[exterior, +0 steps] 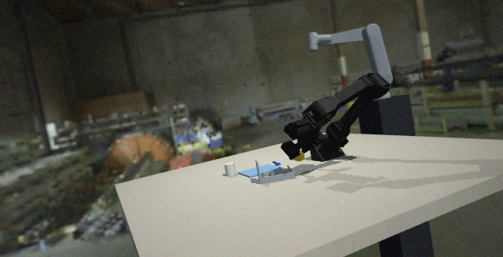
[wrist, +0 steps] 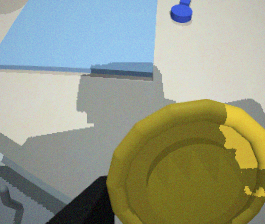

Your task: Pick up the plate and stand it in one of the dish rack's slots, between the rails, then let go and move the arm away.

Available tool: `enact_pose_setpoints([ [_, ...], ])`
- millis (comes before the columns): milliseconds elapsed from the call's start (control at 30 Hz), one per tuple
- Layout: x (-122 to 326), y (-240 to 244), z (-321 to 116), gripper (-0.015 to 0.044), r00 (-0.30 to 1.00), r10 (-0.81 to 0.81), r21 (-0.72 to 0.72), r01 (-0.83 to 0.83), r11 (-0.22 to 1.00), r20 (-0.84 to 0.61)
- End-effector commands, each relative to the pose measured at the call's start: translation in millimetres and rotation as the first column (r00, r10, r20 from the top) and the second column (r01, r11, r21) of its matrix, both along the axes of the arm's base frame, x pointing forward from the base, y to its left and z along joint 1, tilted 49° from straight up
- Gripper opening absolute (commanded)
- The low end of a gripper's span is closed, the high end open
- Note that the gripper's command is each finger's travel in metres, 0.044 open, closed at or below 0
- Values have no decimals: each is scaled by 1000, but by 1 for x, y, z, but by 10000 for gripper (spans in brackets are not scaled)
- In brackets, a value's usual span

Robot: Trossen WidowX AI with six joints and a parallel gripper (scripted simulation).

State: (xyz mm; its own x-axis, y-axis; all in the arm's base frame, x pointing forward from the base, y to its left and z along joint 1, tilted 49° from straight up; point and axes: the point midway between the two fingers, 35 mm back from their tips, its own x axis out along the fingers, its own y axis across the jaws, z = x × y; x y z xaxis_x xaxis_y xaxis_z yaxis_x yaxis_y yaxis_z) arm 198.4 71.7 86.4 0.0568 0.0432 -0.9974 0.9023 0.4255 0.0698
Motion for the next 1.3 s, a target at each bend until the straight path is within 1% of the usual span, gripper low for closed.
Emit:
enact_pose_setpoints([
  [0,0,1,-4,0,997,42,-55,-39,998,63],
  [300,3,6,-9,0,964,146,-171,-109,979,221],
  [600,6,13,-8,0,895,249,-266,-154,951,370],
  [933,7,22,-3,0,782,317,-340,-144,929,536],
  [1267,4,30,6,0,640,348,-369,-106,923,686],
])
